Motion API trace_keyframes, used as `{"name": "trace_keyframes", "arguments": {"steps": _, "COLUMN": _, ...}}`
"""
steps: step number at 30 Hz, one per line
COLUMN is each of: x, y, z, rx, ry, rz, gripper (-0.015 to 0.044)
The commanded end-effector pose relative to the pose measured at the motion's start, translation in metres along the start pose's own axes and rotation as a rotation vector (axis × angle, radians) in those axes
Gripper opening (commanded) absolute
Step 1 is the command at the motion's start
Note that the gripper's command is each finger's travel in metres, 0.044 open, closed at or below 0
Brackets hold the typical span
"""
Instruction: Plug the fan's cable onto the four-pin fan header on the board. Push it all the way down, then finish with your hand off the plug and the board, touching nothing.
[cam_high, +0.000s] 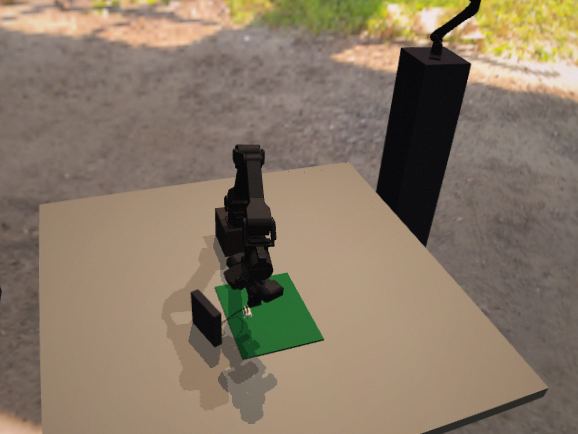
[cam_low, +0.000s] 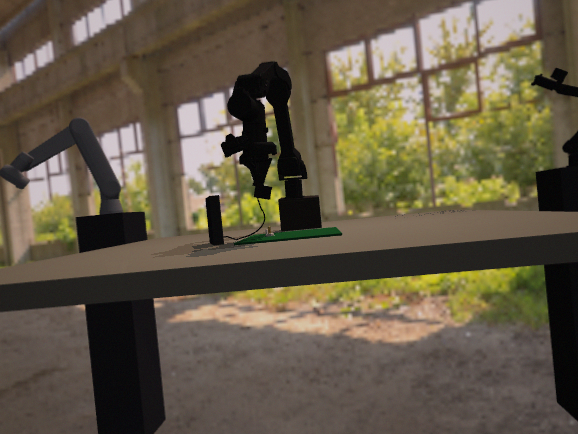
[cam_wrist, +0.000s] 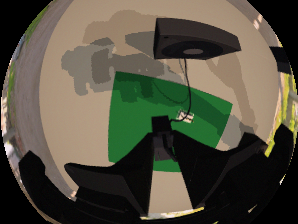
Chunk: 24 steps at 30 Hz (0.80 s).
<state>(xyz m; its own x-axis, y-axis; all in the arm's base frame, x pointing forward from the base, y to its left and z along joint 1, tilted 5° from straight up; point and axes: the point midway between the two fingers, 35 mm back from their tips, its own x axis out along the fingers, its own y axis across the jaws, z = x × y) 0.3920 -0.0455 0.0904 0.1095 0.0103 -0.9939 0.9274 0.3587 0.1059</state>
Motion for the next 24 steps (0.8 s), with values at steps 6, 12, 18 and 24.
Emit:
{"name": "trace_keyframes", "arguments": {"steps": 6, "x": 0.016, "y": -0.001, "z": 0.001, "rx": 0.006, "ry": -0.094, "rz": -0.058, "gripper": 0.0000}}
{"name": "trace_keyframes", "arguments": {"steps": 12, "x": 0.024, "y": -0.002, "z": 0.001, "rx": 0.006, "ry": -0.168, "rz": -0.088, "gripper": 0.0000}}
{"name": "trace_keyframes", "arguments": {"steps": 18, "x": 0.030, "y": -0.003, "z": 0.002, "rx": 0.006, "ry": -0.243, "rz": -0.115, "gripper": 0.0000}}
{"name": "trace_keyframes", "arguments": {"steps": 24, "x": 0.036, "y": -0.003, "z": 0.002, "rx": 0.007, "ry": -0.320, "rz": -0.137, "gripper": 0.0000}}
